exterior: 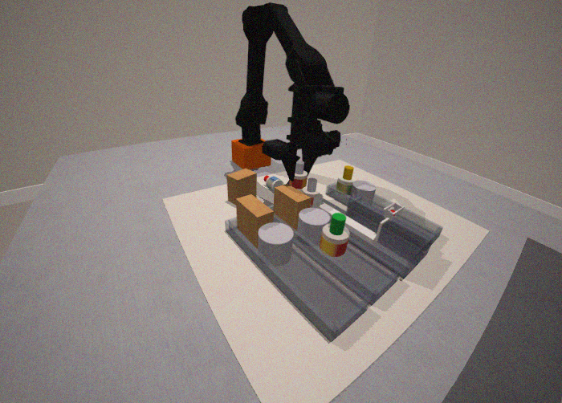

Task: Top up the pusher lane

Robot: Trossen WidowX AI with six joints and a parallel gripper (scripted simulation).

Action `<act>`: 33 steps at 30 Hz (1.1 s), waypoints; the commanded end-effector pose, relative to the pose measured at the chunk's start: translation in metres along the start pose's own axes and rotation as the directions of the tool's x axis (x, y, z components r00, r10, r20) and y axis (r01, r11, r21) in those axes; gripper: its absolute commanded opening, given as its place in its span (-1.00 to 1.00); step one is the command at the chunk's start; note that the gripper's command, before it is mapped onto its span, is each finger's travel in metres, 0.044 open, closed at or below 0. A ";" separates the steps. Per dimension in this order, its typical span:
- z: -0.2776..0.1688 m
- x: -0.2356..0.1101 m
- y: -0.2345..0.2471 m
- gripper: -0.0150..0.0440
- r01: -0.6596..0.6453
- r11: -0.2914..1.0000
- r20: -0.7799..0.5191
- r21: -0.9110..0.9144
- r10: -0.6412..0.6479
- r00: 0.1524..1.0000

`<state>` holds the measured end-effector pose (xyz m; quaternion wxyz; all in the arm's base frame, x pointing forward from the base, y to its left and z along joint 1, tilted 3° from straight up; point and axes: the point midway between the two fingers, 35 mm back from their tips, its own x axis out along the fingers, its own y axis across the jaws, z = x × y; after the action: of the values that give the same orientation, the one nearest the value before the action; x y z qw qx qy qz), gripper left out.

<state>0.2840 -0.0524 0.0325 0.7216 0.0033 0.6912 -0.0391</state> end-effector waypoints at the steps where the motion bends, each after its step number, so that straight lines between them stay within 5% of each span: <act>1: 0.000 0.002 0.001 -0.49 -0.003 1.000 -0.003 -0.003 0.003 1.000; 33: 0.015 0.002 0.000 -0.49 -0.003 1.000 -0.002 -0.003 0.003 1.000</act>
<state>0.2909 -0.0526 0.0288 0.7139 0.0031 0.6992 -0.0368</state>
